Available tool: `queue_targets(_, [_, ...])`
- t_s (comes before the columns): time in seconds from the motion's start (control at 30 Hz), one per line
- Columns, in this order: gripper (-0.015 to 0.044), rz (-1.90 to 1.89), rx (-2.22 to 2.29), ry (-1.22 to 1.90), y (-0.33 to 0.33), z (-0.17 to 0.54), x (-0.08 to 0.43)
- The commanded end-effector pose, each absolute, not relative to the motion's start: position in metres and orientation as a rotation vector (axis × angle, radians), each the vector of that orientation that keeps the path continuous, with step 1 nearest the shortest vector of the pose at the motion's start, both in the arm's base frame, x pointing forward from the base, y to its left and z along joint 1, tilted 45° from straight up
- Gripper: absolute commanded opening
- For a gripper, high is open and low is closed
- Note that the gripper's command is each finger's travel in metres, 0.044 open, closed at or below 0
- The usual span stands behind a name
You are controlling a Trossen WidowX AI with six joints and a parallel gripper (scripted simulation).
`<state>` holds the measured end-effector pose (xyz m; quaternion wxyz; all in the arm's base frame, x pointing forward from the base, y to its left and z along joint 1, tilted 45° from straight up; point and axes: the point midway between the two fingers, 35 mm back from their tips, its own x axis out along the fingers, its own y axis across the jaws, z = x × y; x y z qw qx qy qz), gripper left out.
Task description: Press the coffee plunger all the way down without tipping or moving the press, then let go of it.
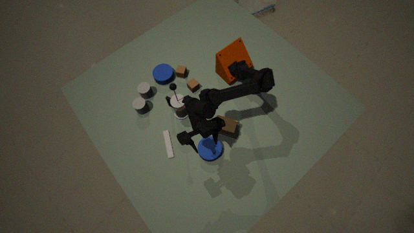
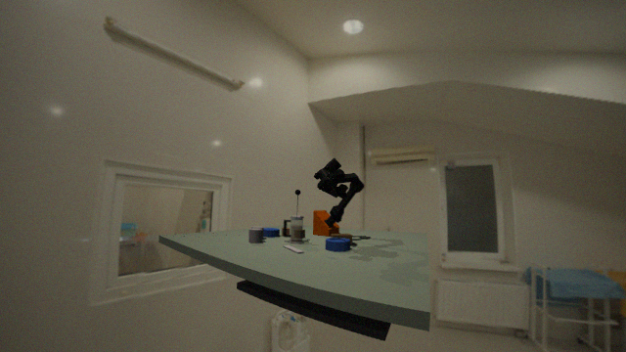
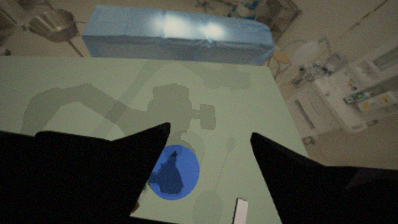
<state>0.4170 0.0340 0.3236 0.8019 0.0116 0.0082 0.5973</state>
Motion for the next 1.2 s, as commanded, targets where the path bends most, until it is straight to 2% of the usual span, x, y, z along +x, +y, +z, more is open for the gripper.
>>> queue_targets(0.0, [0.0426, 1.270, 0.028, 0.018, 0.031, 0.323, 0.418])
queue_targets(0.03, [0.0440, 1.248, 0.039, 0.023, 0.028, 0.322, 0.420])
queue_targets(0.37, [0.0440, 0.869, 0.214, 0.138, -0.067, 0.291, 0.429])
queue_targets(0.5, [0.0440, 0.650, 0.353, 0.234, -0.128, 0.269, 0.411])
queue_targets(0.7, [0.0440, 0.455, 0.494, 0.327, -0.177, 0.246, 0.382])
queue_targets(1.07, [0.0440, 0.142, 0.766, 0.481, -0.232, 0.209, 0.307])
queue_targets(1.17, [0.0440, 0.134, 0.775, 0.486, -0.231, 0.205, 0.305])
